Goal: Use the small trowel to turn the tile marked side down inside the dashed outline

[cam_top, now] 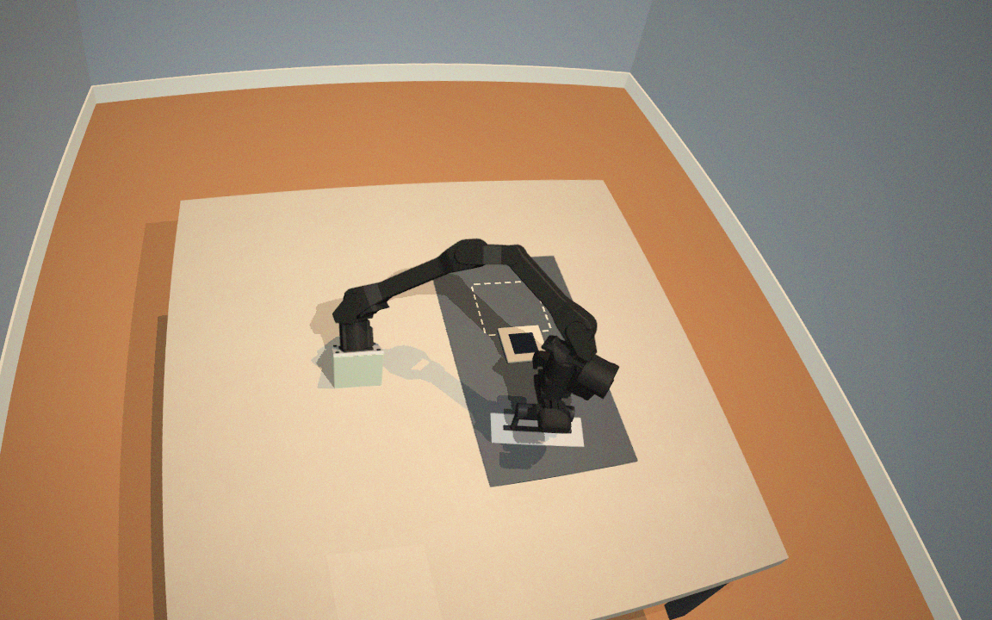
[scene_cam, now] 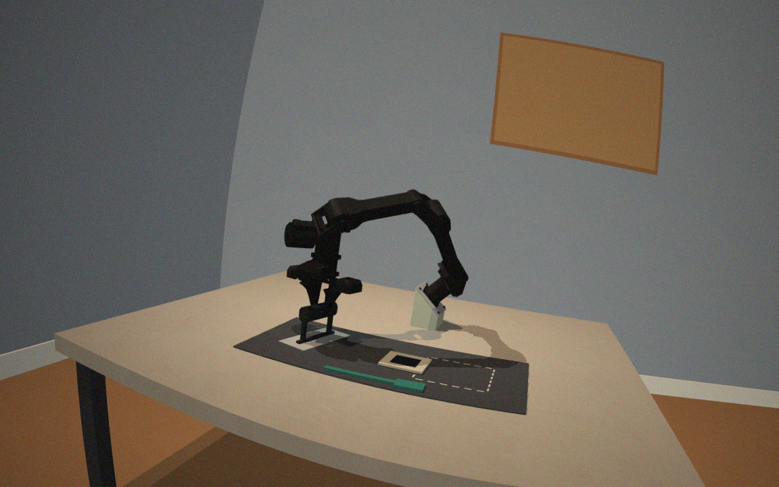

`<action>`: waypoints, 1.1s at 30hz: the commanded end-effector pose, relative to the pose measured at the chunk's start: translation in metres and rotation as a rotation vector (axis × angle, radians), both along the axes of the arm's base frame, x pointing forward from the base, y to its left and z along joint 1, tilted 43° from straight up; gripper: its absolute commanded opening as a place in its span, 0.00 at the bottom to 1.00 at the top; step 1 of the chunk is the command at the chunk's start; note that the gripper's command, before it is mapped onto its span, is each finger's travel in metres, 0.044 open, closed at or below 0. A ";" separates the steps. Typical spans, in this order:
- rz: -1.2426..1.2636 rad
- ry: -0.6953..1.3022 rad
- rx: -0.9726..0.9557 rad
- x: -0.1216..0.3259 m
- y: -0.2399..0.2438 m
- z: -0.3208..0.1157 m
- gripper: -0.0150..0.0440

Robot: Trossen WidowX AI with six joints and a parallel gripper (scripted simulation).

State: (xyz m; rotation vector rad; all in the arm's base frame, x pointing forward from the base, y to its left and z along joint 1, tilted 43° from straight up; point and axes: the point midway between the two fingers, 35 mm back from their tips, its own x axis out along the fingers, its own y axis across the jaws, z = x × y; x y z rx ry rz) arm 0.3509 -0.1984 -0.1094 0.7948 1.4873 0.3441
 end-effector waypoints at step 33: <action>-0.502 0.441 0.070 0.001 0.002 0.000 0.47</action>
